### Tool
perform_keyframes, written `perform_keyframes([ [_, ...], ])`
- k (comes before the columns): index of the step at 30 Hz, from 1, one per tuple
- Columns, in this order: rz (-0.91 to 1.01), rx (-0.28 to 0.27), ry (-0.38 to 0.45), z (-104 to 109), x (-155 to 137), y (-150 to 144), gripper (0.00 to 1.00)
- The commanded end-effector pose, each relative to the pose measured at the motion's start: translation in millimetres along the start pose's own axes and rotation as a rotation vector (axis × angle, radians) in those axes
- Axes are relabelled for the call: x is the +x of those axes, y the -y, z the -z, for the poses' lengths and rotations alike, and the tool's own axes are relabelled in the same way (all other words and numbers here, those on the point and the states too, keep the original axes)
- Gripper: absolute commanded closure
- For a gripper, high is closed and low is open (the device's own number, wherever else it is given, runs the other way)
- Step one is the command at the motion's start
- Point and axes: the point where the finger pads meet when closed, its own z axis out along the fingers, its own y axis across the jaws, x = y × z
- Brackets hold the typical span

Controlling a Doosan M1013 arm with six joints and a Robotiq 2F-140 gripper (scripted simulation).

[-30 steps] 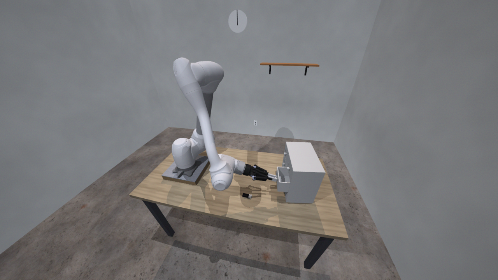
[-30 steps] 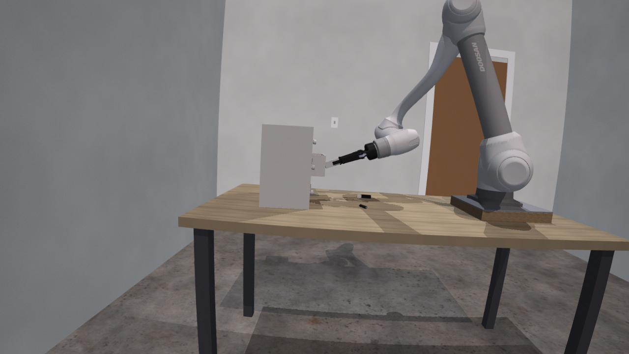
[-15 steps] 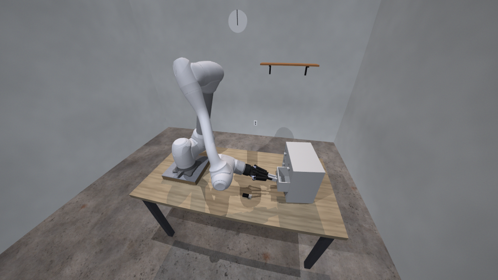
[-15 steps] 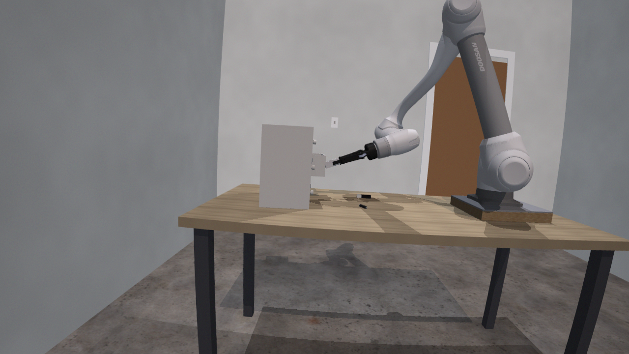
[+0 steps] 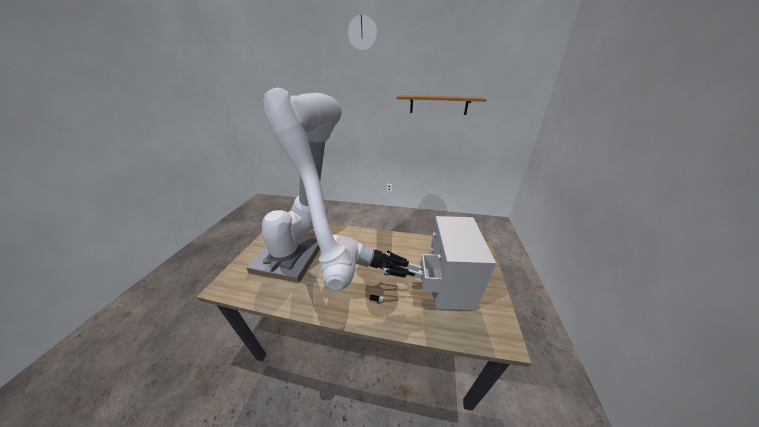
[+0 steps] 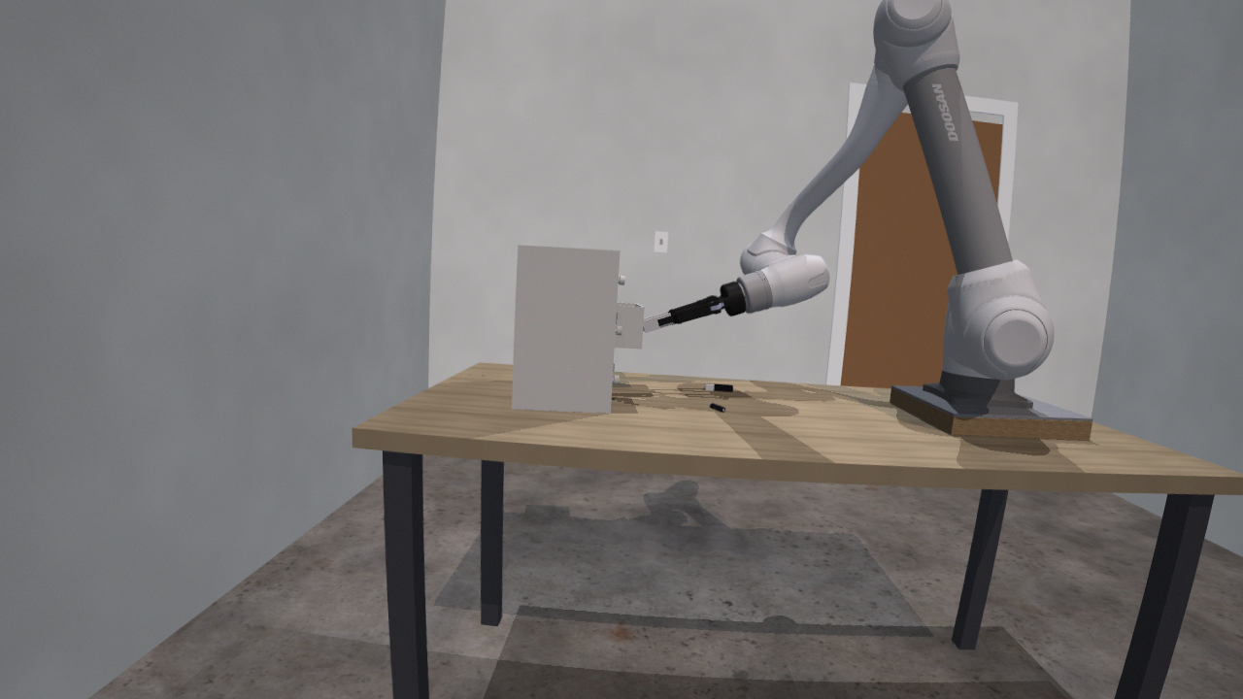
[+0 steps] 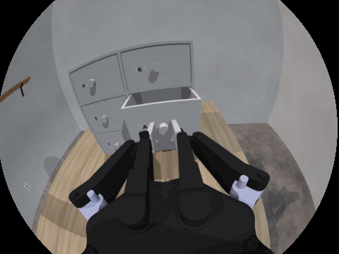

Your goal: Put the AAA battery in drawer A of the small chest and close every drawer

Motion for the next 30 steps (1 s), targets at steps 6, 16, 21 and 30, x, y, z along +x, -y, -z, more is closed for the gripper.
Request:
perform_keyframes([
  [6,0.0,0.0,0.0,7,-2,0,0.8],
  [16,0.0,0.0,0.0,41,-15,0,0.8],
  [21,0.0,0.0,0.0,47,-17,0,0.8],
  [30,0.0,0.0,0.0,64,-16,0,0.8],
])
